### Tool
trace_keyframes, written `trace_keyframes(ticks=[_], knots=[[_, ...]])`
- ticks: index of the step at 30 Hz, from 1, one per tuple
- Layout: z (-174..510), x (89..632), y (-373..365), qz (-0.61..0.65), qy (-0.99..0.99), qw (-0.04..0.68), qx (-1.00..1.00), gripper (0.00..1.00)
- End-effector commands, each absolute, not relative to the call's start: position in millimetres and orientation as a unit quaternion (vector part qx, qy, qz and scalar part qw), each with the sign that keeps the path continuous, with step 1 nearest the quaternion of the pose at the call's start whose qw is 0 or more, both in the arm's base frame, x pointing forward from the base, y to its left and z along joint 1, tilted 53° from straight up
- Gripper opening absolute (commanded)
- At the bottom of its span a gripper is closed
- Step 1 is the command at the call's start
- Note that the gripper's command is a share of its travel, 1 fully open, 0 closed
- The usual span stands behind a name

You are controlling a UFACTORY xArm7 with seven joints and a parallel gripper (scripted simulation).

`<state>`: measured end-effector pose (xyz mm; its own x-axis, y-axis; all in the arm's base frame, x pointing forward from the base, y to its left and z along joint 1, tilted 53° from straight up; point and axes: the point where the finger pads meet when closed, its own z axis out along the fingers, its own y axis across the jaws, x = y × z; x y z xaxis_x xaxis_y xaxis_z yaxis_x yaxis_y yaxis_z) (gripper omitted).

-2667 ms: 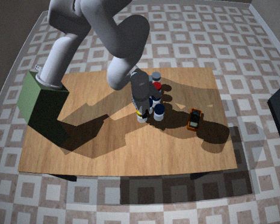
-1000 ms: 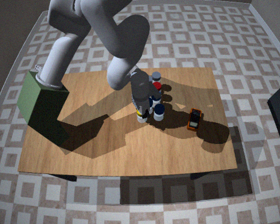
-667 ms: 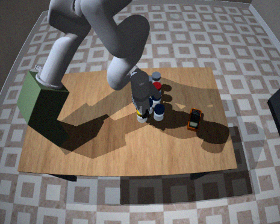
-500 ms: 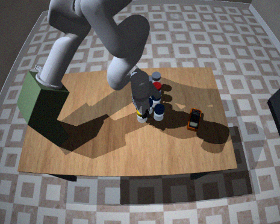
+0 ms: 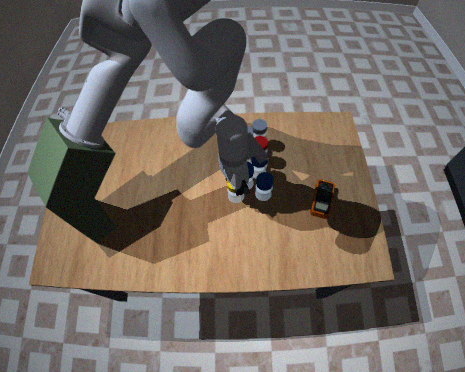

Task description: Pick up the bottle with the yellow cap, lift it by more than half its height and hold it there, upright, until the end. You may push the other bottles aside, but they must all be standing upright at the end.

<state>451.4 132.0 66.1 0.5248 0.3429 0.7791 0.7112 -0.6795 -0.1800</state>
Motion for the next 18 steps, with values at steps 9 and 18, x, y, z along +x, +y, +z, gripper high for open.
trace_keyframes(ticks=[9, 18], knots=[[74, 446, 123, -0.373, -0.314, 0.247, -0.838, 0.00], [80, 441, 116, -0.373, -0.314, 0.247, -0.838, 0.00]])
